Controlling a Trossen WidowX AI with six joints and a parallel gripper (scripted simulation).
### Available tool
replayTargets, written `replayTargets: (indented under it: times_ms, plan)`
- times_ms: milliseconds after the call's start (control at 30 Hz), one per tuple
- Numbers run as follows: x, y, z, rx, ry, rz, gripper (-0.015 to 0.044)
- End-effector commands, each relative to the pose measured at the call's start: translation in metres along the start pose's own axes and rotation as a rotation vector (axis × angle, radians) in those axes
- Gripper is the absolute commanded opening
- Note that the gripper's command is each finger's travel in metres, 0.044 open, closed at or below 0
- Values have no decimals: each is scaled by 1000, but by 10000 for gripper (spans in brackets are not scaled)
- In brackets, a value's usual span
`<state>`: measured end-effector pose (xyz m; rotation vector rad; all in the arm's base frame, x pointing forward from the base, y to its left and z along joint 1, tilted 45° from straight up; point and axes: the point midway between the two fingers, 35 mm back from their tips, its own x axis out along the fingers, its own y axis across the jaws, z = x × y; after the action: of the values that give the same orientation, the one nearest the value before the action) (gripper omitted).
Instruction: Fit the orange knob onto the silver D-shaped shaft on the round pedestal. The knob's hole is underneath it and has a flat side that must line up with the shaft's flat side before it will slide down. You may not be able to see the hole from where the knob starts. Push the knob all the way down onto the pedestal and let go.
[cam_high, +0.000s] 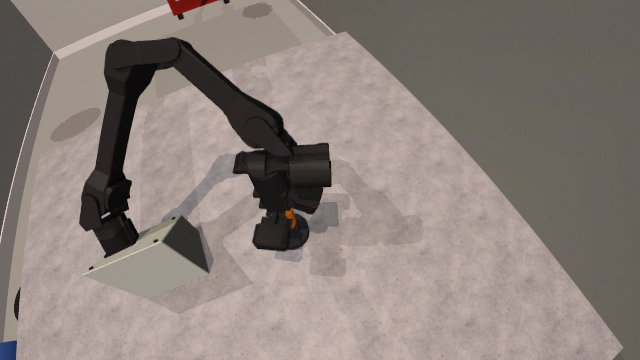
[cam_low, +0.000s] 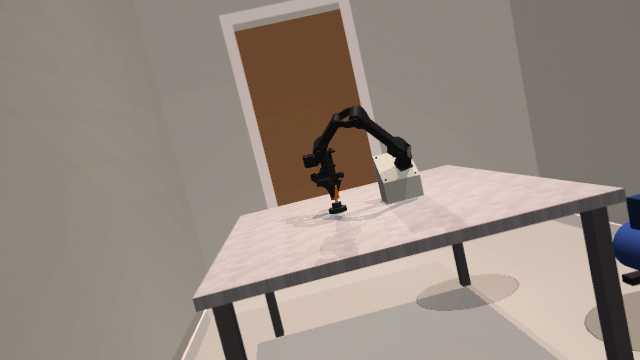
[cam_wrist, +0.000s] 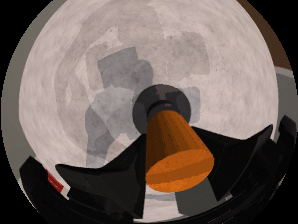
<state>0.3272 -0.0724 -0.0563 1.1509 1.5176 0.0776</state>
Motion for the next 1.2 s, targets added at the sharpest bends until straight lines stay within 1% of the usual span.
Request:
replayTargets:
  times_ms: [0, 400, 633, 1167]
  plan:
    - [1, -1, 0, 5, -3, 5, 0]
    - [-4, -3, 0, -5, -3, 5, 0]
    - [-4, -5, 3, -205, -4, 4, 0]
    - [-2, -2, 0, -204, -3, 4, 0]
